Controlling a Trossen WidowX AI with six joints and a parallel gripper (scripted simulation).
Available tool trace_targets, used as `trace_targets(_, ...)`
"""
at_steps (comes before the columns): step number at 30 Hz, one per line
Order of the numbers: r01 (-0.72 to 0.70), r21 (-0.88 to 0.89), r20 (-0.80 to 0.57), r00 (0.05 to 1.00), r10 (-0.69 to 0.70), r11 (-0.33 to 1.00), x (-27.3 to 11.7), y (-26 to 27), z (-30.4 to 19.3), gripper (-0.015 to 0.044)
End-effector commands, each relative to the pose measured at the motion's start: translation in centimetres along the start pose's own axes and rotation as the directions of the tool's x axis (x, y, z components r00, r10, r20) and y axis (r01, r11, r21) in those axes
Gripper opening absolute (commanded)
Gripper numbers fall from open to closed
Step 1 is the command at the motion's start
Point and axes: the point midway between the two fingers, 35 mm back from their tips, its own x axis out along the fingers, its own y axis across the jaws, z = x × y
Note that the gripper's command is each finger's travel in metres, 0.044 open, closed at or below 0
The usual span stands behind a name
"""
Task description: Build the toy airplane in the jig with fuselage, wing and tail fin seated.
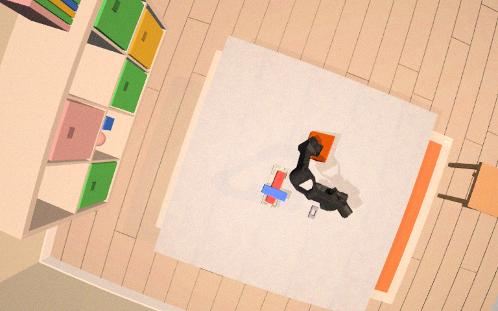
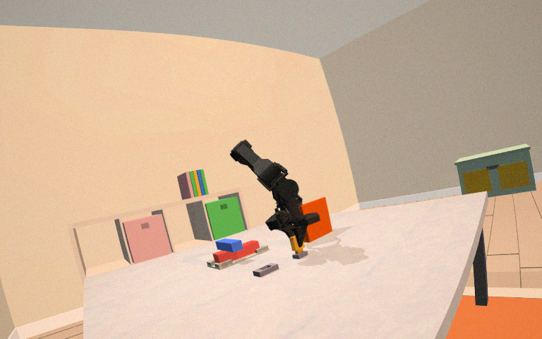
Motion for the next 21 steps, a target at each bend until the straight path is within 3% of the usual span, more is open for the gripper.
trace_targets(1,-0.016,0.007,0.009,1.0,0.016,1.0,-1.4,0.5,0.5,0.0)
trace_targets(21,0.006,-0.019,-0.014,1.0,-0.006,1.0,-7.3,0.6,0.4,0.0)
